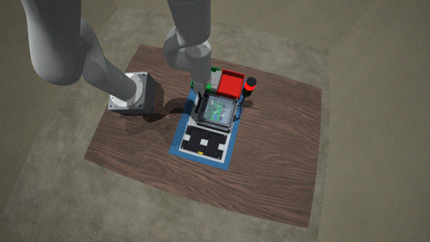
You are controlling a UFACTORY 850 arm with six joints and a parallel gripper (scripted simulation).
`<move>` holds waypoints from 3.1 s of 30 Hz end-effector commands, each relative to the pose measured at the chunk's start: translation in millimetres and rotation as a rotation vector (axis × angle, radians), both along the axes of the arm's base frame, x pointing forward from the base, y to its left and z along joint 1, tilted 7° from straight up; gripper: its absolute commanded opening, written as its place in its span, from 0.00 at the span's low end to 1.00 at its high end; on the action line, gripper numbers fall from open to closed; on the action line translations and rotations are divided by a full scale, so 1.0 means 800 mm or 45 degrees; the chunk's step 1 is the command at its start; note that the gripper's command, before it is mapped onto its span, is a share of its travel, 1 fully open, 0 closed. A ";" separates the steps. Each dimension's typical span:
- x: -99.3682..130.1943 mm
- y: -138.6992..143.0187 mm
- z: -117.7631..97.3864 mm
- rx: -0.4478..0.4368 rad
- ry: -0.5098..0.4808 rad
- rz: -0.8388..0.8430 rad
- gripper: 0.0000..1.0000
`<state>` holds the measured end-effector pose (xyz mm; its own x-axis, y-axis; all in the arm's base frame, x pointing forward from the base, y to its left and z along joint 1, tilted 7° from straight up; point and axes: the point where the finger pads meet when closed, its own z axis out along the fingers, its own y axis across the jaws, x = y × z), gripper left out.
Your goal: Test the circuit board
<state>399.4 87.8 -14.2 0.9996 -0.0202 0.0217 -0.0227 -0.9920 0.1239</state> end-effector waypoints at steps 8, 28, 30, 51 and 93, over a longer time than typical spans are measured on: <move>0.001 0.000 -0.001 0.002 -0.015 0.001 0.00; 0.001 0.000 -0.004 0.002 -0.015 0.001 0.00; 0.001 0.000 -0.004 0.002 -0.015 0.001 0.00; 0.001 0.000 -0.005 0.002 -0.016 0.001 0.00; -0.002 0.009 0.070 0.002 -0.016 0.001 0.00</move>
<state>397.1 94.6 40.7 0.9978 -0.0170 0.0645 -0.0247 -0.9922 0.1221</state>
